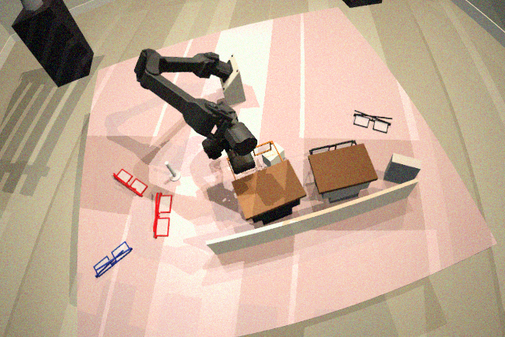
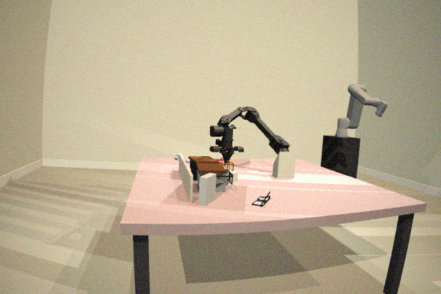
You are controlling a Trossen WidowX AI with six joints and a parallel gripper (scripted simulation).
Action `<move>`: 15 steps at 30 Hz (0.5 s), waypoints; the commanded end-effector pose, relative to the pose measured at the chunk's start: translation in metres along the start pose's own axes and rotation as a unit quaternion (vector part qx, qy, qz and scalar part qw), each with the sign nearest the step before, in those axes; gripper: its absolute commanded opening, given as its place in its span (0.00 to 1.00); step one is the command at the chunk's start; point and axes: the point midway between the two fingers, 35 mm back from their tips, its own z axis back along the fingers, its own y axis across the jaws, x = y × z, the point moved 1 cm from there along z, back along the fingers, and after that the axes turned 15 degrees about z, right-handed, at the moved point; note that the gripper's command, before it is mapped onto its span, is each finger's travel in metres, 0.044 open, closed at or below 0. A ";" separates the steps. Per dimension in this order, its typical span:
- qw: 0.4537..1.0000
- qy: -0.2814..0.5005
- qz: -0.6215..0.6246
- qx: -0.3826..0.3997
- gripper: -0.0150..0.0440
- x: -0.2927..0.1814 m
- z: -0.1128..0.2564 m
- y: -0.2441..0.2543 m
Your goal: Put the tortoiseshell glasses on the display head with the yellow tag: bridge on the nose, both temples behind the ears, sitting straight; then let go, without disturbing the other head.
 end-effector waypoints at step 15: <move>1.000 -0.003 0.002 0.001 0.25 0.006 -0.001 0.024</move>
